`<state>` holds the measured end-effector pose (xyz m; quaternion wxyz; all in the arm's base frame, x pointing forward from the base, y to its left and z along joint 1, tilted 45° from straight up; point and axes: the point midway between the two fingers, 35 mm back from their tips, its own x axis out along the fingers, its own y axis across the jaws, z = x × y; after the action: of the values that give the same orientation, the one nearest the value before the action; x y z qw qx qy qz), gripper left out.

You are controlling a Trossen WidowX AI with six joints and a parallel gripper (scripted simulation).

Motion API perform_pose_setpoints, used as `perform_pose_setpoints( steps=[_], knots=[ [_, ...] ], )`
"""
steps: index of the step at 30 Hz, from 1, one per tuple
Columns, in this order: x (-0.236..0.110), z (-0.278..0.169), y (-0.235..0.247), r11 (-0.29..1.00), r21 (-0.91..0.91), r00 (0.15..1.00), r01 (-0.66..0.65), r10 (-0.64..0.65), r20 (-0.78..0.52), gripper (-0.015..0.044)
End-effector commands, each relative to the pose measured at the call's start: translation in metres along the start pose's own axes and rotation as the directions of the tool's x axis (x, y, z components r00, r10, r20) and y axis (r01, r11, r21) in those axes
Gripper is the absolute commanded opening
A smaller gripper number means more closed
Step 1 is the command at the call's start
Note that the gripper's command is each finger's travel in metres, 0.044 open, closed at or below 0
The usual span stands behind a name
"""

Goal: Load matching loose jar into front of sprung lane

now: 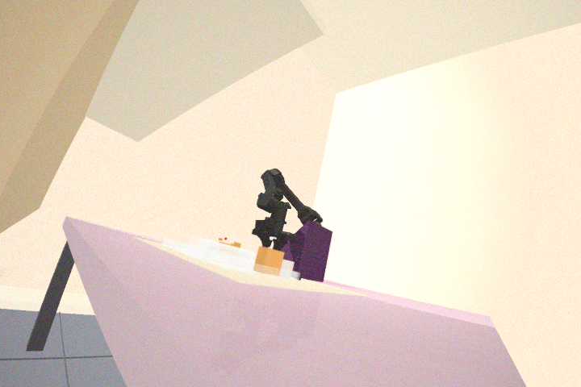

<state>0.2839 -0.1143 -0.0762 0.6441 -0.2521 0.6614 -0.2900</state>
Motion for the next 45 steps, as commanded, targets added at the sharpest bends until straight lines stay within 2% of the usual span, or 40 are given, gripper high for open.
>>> perform_pose_setpoints(
  steps=[1, 45],
  knots=[
    [0.000, 0.004, -0.001, 1.000, -0.001, 1.000, 0.004, -0.004, 0.003, 0.0000],
    [0.000, 0.020, -0.002, 1.000, -0.001, 1.000, 0.004, -0.004, 0.004, 0.0000]
  ],
)
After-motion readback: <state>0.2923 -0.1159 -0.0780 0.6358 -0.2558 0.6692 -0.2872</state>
